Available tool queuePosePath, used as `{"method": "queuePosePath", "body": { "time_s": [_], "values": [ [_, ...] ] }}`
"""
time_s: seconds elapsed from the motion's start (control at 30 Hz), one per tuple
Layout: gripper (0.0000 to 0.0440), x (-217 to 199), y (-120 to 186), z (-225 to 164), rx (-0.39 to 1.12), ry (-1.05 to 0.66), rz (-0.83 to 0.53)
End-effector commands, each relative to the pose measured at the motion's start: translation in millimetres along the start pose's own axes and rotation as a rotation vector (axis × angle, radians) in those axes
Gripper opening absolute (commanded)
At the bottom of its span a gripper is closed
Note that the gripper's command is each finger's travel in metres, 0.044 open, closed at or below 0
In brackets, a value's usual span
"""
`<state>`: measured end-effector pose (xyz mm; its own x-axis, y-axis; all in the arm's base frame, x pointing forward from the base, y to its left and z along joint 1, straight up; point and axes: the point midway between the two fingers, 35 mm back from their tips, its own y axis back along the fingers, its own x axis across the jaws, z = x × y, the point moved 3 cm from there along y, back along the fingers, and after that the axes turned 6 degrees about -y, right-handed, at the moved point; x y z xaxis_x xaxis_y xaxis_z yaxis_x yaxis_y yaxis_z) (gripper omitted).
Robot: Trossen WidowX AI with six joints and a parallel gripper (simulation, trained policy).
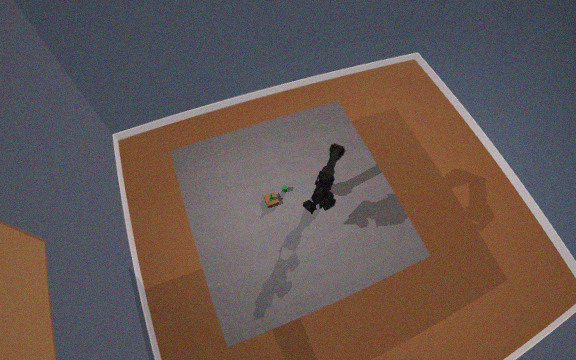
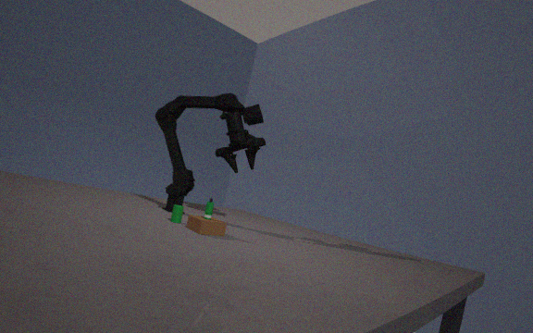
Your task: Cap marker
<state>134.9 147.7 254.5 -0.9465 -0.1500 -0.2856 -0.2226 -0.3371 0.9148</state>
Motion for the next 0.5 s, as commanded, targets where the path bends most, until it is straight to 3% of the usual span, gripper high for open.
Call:
{"method": "queuePosePath", "body": {
  "time_s": [0.0, 0.47],
  "values": [
    [0.0328, -5, -1, -6, 0.016, -0.031, 0.010],
    [0.0328, -23, -4, -35, 0.082, -0.172, 0.017]
  ]
}}
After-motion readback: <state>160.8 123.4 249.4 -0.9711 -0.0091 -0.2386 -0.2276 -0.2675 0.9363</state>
